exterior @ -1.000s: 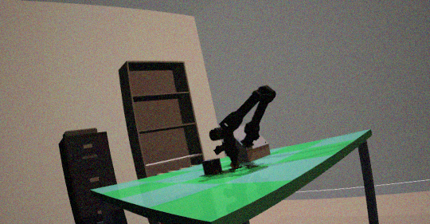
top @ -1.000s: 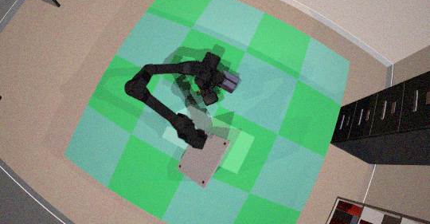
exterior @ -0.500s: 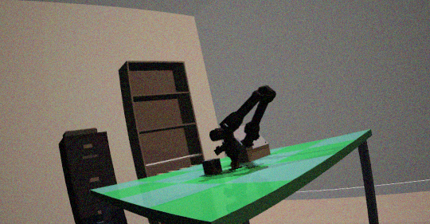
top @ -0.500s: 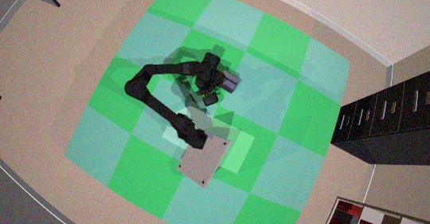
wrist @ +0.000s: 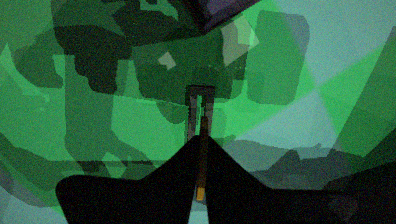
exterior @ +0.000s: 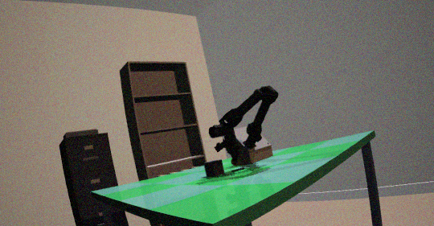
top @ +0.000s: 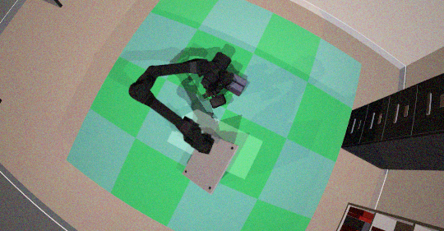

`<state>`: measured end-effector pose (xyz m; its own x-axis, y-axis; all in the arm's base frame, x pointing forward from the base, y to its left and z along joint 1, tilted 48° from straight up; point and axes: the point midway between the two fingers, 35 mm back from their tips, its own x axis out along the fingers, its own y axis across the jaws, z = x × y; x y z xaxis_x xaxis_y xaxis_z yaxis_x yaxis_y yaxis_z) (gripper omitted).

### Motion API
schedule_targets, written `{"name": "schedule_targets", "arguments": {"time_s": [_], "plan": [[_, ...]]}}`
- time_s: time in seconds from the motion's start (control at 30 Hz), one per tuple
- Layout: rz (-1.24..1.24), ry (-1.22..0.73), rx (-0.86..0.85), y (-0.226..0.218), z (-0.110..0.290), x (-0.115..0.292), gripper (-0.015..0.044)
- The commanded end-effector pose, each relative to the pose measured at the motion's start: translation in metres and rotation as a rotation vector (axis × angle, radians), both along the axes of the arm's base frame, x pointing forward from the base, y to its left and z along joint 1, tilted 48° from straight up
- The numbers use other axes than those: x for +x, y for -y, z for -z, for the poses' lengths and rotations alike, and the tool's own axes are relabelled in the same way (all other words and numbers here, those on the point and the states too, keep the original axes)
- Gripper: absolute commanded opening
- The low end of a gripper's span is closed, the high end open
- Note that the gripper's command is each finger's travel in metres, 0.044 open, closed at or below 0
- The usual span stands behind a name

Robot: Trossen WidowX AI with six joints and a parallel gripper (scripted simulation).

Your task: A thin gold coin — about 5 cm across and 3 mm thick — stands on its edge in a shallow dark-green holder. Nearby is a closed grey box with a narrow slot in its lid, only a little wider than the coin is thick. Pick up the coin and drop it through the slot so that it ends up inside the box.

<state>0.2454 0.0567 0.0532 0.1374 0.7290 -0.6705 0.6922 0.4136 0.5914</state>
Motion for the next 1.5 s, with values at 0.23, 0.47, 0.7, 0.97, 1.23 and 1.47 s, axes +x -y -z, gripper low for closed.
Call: {"name": "schedule_targets", "arguments": {"time_s": [0.23, 0.47, 0.7, 0.97, 1.23, 1.47], "plan": [[-0.006, 0.009, -0.010, 0.022, -0.019, -0.002, 0.0000], [-0.007, 0.009, -0.008, 0.033, -0.031, -0.005, 0.0000], [-0.005, 0.008, -0.001, 0.044, -0.043, -0.010, 0.0000], [0.051, -0.052, 0.014, 0.048, -0.048, -0.011, 0.0000], [0.230, -0.248, 0.051, 0.047, -0.050, -0.011, 0.0000], [0.387, -0.419, 0.084, 0.046, -0.051, -0.011, 0.0000]]}}
